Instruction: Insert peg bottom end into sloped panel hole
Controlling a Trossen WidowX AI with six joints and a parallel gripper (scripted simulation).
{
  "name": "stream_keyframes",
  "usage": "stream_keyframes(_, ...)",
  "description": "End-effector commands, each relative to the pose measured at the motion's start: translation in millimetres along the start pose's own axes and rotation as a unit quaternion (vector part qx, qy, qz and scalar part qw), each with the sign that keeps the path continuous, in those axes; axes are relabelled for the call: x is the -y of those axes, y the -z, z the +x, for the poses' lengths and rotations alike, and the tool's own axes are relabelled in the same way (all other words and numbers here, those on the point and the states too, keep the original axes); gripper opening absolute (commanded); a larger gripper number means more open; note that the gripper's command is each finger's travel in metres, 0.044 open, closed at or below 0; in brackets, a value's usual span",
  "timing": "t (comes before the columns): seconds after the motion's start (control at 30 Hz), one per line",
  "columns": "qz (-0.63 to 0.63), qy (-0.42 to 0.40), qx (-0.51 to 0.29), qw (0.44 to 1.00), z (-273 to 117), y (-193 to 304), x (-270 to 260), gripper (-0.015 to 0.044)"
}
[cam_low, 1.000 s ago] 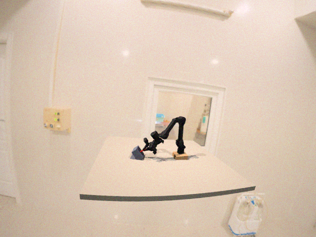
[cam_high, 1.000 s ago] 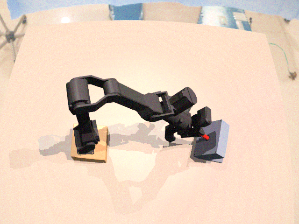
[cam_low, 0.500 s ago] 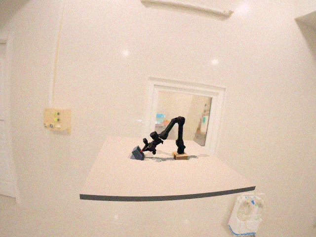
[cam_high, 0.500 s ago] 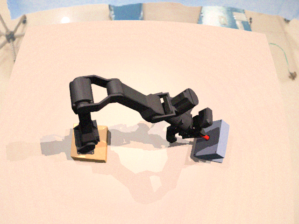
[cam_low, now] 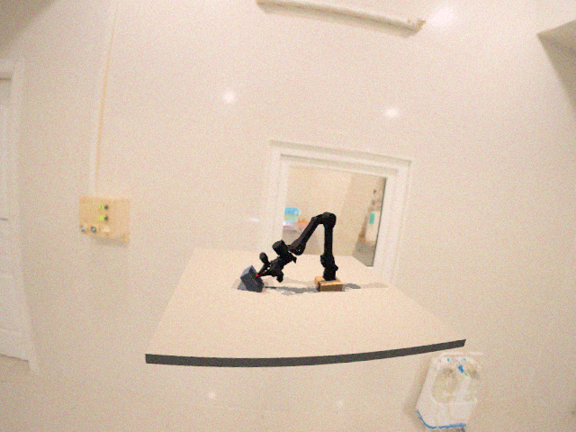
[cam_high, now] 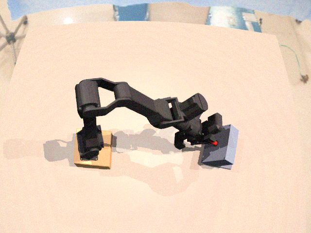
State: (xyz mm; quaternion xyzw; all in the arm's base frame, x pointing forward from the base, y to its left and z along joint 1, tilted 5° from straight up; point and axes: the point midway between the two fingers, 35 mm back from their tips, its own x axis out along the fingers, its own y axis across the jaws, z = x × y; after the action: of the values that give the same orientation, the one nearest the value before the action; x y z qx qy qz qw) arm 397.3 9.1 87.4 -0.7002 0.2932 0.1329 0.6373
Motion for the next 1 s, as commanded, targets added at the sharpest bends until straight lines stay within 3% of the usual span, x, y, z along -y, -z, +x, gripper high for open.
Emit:
stream_keyframes(0.0,-0.002,0.002,0.002,1.000,1.5,-0.6,2.6,0.0000)
stream_keyframes(0.33,0.000,0.000,0.000,1.000,0.9,0.0,0.1,0.0000)
stream_keyframes(0.87,0.000,0.000,0.000,1.000,-1.0,-0.2,0.4,0.0420)
stream_keyframes(0.97,0.000,0.000,0.000,1.000,-4.2,-0.5,0.8,0.0440)
